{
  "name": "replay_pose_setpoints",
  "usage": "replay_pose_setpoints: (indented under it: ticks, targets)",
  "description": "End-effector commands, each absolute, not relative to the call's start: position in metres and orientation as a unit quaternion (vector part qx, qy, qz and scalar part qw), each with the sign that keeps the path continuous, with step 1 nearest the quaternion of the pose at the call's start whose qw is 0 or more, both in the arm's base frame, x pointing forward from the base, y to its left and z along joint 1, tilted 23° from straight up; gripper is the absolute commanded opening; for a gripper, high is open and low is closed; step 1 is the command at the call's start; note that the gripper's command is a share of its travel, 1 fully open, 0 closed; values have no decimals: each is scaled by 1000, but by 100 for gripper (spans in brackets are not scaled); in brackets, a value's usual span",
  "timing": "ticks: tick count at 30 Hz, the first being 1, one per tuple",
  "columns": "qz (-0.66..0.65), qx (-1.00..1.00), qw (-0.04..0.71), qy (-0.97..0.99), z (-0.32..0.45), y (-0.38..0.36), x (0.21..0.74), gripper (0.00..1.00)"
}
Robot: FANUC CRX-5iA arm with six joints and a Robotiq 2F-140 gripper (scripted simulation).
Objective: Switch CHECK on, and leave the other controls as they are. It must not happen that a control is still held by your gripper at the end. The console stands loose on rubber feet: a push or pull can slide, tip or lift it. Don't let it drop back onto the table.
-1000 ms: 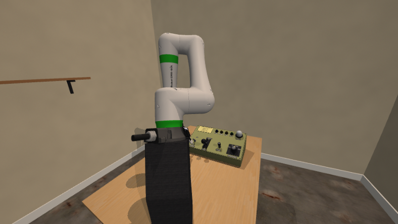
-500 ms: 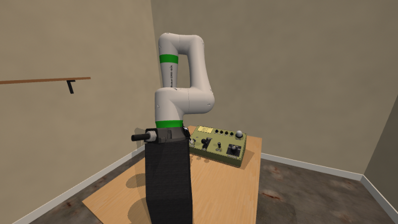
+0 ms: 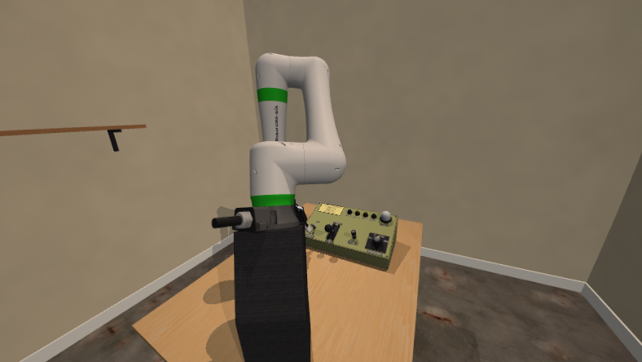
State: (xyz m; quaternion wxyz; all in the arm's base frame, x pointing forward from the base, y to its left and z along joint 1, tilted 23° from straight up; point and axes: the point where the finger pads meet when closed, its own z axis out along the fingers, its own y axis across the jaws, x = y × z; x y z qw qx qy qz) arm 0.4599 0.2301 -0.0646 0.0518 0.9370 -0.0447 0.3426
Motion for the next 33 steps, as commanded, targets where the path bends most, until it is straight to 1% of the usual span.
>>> replay_pose_setpoints:
  ticks: [1, 33]
  targets:
    - [343, 937, 52, -45, -64, 230, 460, 0]
    - [343, 937, 52, -45, -53, 229, 474, 0]
